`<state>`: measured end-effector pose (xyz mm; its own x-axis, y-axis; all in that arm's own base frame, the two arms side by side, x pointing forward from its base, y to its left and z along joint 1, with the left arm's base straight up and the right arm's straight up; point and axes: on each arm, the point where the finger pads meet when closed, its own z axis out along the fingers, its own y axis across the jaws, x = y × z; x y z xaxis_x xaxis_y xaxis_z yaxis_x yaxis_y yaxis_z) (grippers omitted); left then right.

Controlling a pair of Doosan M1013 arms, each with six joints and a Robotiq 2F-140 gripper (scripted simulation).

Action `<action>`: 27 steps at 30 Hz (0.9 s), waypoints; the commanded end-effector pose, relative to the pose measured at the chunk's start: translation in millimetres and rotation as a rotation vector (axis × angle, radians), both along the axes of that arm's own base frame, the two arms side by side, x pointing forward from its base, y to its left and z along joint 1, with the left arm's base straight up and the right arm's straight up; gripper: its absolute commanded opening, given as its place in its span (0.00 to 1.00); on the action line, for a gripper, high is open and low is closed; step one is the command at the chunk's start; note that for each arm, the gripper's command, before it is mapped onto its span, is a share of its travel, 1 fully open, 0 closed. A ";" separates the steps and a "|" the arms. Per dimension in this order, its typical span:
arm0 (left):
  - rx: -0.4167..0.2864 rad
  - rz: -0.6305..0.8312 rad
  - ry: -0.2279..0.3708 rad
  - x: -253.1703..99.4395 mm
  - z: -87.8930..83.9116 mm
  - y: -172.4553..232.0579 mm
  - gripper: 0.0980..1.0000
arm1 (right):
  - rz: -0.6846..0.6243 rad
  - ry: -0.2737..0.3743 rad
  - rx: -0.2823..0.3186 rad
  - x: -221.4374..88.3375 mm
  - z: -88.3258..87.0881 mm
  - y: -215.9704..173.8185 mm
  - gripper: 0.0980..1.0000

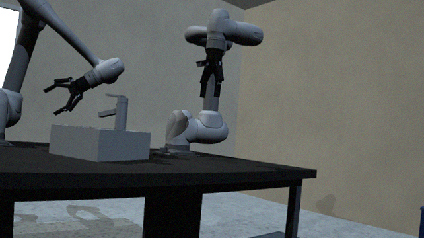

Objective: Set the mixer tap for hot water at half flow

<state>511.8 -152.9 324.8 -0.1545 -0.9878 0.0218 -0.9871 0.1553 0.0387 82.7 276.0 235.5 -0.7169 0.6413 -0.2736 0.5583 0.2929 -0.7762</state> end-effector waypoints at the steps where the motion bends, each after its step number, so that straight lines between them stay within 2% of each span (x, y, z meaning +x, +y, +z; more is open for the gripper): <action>1: 0.003 -0.177 -0.007 7.0 10.2 -69.2 1.00 | -0.076 -0.133 -0.002 1.9 -2.0 0.4 1.00; 7: 0.002 -0.411 -0.019 -5.8 22.5 -165.6 1.00 | -0.225 -0.340 0.002 6.4 -4.9 2.3 1.00; 13: -0.001 -0.638 -0.030 -36.0 33.2 -260.0 1.00 | -0.393 -0.530 0.011 11.8 -6.4 5.8 1.00; 15: -0.001 -0.638 -0.030 -36.0 33.2 -260.0 1.00 | -0.393 -0.530 0.011 11.8 -6.4 5.8 1.00; 16: -0.001 -0.681 -0.032 -52.2 38.0 -304.9 1.00 | -0.422 -0.559 0.013 12.8 -6.5 6.4 1.00; 23: -0.005 -0.896 -0.043 -109.8 47.4 -399.1 1.00 | -0.607 -0.724 0.025 19.0 -6.0 11.2 1.00; 27: -0.005 -0.914 -0.044 -115.5 48.1 -406.4 1.00 | -0.692 -0.790 0.031 21.8 -5.2 13.6 1.00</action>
